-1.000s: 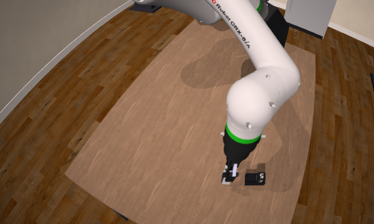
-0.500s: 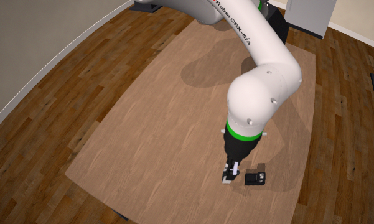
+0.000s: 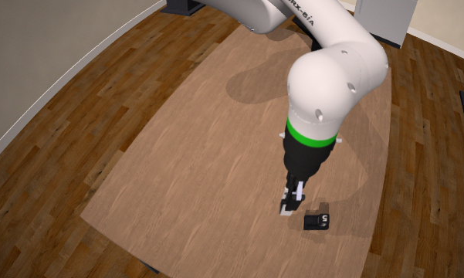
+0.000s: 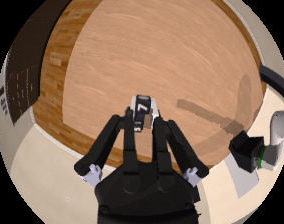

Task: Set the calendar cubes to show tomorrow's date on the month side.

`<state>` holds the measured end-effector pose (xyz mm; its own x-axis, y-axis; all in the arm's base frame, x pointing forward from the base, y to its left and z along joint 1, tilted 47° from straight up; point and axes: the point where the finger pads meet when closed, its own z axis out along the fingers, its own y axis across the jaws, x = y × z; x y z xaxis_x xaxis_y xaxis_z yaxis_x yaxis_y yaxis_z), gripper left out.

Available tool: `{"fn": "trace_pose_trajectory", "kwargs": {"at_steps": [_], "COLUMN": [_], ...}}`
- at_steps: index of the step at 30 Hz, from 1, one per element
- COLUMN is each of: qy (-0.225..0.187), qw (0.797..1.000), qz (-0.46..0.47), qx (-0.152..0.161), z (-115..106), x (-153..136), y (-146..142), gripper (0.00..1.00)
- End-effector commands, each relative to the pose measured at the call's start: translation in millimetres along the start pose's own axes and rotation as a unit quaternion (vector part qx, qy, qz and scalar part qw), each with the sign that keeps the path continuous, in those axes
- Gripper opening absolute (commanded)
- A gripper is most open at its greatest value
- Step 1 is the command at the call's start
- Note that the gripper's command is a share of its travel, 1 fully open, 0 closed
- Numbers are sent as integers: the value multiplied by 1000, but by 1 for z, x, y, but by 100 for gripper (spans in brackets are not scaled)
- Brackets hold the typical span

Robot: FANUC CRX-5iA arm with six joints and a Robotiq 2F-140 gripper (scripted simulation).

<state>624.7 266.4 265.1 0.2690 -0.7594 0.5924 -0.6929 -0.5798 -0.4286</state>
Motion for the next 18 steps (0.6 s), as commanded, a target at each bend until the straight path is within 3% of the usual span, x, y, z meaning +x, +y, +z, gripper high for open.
{"fn": "trace_pose_trajectory", "kwargs": {"at_steps": [1,12,14,17,18], "qy": [0,0,0,0,0], "qw": [1000,1000,1000,1000,1000], "qz": [0,0,0,-1,-1], "qx": [0,0,0,0,0], "z": [-8,-9,-10,-16,-16], "x": [0,-1,-19,-72,-72], "y": [0,0,-1,-1,-1], "gripper": [24,24,24,24,24]}}
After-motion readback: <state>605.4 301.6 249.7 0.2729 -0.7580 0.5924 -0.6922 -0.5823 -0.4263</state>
